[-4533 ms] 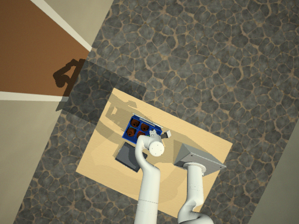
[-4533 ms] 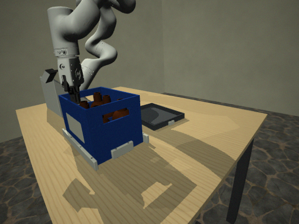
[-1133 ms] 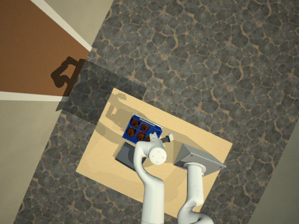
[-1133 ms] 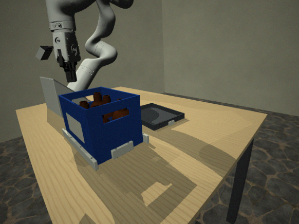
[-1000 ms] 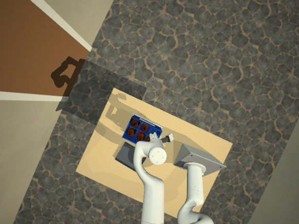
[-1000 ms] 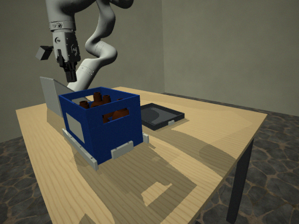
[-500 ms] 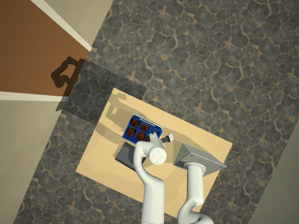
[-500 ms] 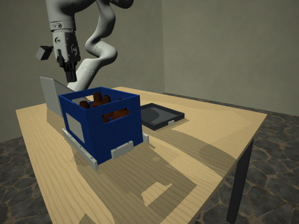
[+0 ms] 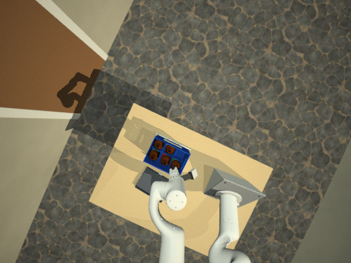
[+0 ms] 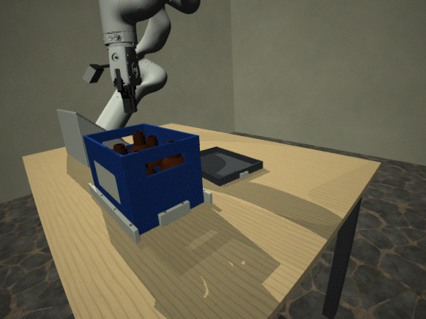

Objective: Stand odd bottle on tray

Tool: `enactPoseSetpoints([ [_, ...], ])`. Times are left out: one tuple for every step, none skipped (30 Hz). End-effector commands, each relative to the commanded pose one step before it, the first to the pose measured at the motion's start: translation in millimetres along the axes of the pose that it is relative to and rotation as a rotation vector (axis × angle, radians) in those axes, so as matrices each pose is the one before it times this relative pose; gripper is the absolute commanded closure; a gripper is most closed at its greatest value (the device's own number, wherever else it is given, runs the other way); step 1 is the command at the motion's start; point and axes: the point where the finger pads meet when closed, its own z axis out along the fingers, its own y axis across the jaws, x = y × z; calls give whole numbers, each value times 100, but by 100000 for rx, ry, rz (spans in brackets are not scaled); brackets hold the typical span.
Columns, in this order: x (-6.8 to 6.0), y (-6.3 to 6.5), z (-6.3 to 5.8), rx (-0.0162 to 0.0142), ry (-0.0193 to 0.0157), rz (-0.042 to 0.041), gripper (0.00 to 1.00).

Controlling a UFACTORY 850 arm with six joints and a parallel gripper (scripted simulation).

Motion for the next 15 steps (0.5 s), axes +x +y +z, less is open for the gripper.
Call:
enactPoseSetpoints([
  [-856, 854, -145, 544, -56, 102, 100],
  [-1, 1, 0, 0, 0, 0, 100],
  [0, 0, 0, 0, 0, 0, 100],
  [0, 0, 0, 0, 0, 0, 35],
  [0, 0, 0, 0, 0, 0, 35],
  [0, 0, 0, 0, 0, 0, 35],
  [0, 0, 0, 0, 0, 0, 35],
  [0, 0, 0, 0, 0, 0, 35],
  [0, 0, 0, 0, 0, 0, 35],
  [0, 0, 0, 0, 0, 0, 35],
  [0, 0, 0, 0, 0, 0, 35],
  [0, 0, 0, 0, 0, 0, 35],
  [0, 0, 0, 0, 0, 0, 35],
  [0, 0, 0, 0, 0, 0, 35],
  [0, 0, 0, 0, 0, 0, 35],
])
